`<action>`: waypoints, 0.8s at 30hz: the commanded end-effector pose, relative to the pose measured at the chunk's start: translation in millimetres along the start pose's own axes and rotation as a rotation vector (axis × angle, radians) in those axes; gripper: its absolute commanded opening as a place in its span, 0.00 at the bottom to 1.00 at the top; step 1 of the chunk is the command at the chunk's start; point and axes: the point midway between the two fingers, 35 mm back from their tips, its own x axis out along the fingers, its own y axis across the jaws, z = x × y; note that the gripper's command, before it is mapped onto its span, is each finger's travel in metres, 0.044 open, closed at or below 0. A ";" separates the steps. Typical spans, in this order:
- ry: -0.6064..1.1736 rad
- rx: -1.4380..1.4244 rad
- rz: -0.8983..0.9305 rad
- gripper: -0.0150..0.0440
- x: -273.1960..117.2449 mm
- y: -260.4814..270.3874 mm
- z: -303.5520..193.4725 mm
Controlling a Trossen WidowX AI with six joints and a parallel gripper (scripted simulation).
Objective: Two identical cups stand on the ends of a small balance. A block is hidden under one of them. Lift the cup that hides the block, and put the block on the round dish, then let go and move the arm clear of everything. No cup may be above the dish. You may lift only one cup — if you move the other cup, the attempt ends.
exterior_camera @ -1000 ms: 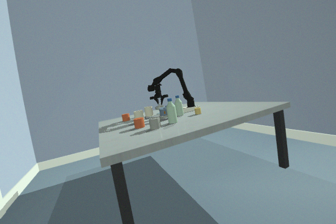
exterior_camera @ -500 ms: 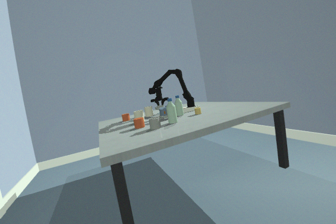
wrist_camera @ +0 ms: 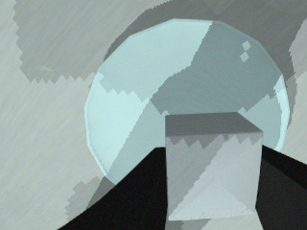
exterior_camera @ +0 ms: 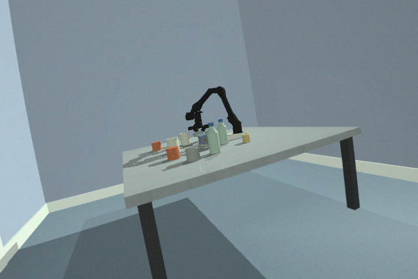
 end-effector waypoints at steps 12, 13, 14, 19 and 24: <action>0.000 0.000 0.002 0.39 12.4 0.8 0.0; 0.000 0.000 0.002 0.43 12.4 0.8 0.0; 0.000 0.000 0.002 0.48 12.4 0.8 0.0; 0.000 0.000 0.002 0.70 12.4 0.8 0.0; 0.000 0.000 0.002 0.92 12.4 0.8 0.0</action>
